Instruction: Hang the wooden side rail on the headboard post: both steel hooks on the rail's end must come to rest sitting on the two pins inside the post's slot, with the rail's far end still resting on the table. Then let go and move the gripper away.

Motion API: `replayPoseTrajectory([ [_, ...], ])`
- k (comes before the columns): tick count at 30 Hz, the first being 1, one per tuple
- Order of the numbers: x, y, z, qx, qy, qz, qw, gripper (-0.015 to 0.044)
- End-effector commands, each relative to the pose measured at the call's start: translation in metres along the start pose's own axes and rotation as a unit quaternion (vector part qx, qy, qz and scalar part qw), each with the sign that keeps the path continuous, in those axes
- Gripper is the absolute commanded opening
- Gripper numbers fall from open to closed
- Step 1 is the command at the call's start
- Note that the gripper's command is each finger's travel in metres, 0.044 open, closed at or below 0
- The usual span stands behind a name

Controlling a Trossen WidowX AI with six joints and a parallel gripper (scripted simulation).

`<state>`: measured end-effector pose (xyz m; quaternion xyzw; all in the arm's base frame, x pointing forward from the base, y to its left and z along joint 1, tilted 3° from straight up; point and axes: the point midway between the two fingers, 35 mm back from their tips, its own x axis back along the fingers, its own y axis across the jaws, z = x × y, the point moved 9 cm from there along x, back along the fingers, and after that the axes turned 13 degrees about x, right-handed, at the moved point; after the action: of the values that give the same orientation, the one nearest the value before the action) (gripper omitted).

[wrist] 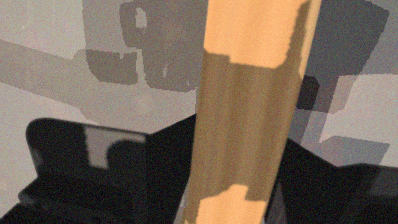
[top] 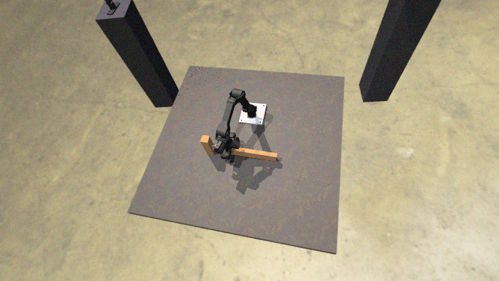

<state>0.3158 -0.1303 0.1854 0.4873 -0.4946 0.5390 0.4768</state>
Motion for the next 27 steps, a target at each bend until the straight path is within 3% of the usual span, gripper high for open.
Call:
replayPoseTrajectory([
  [1,0.0034,-0.0007,0.0018,0.000,0.003,0.004,1.000,0.0000],
  [27,0.0021,0.0001,0.0045,0.000,0.003,0.004,1.000,0.0000],
])
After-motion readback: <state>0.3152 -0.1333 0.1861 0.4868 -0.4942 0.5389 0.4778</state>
